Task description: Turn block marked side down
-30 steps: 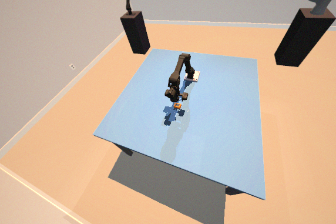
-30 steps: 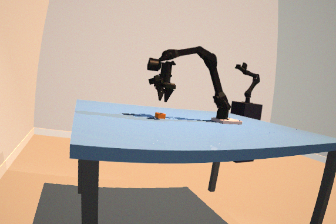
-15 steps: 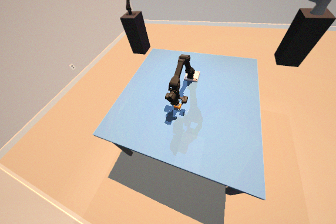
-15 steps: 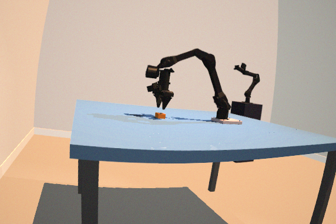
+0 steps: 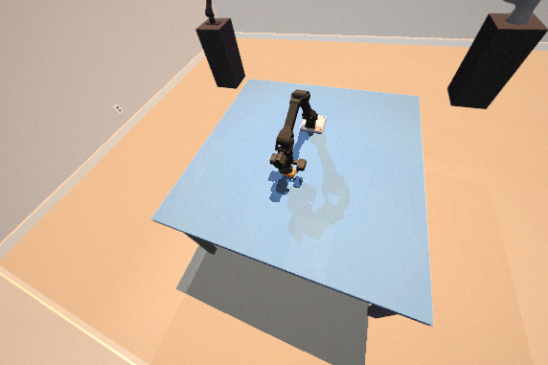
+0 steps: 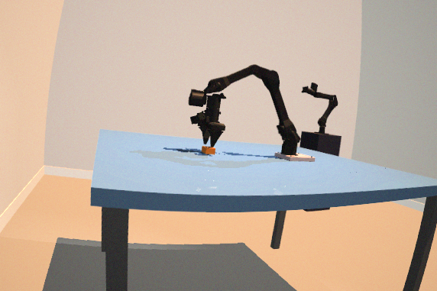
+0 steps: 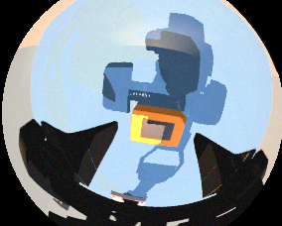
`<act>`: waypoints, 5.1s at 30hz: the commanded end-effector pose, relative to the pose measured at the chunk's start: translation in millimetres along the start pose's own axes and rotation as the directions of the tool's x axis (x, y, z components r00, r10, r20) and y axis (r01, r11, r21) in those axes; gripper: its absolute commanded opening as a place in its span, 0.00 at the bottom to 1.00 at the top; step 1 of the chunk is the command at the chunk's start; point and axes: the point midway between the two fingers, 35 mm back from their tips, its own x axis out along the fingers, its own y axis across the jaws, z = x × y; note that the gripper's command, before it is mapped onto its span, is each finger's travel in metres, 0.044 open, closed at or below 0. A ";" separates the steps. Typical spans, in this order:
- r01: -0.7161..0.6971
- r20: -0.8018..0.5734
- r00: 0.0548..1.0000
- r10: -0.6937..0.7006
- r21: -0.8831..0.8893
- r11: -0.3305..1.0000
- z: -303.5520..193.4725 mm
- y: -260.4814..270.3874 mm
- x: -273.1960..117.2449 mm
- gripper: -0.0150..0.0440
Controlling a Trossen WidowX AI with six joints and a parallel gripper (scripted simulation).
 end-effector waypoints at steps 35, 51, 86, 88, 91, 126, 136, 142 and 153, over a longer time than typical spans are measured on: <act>0.003 -0.013 1.000 -0.003 0.006 1.000 -2.7 -0.3 22.6 0.52; 0.002 -0.003 1.000 -0.002 0.006 1.000 -1.9 -0.2 -7.0 0.25; 0.001 0.486 0.874 -0.005 0.007 1.000 -5.0 -0.5 1.4 0.25; 0.002 0.512 0.859 -0.005 0.006 1.000 -6.5 -0.4 0.9 0.25; 0.003 0.540 0.841 -0.005 0.006 1.000 -8.5 -0.3 0.2 0.25; -0.002 0.845 0.535 -0.009 0.012 1.000 3.0 -1.8 37.2 0.25; 0.002 0.913 0.408 -0.006 0.006 1.000 -10.9 -0.4 31.8 0.25; 0.003 0.924 0.382 -0.006 0.006 1.000 -12.3 -0.2 29.8 0.25; 0.003 0.927 0.374 -0.006 0.006 1.000 -12.5 -0.2 29.2 0.25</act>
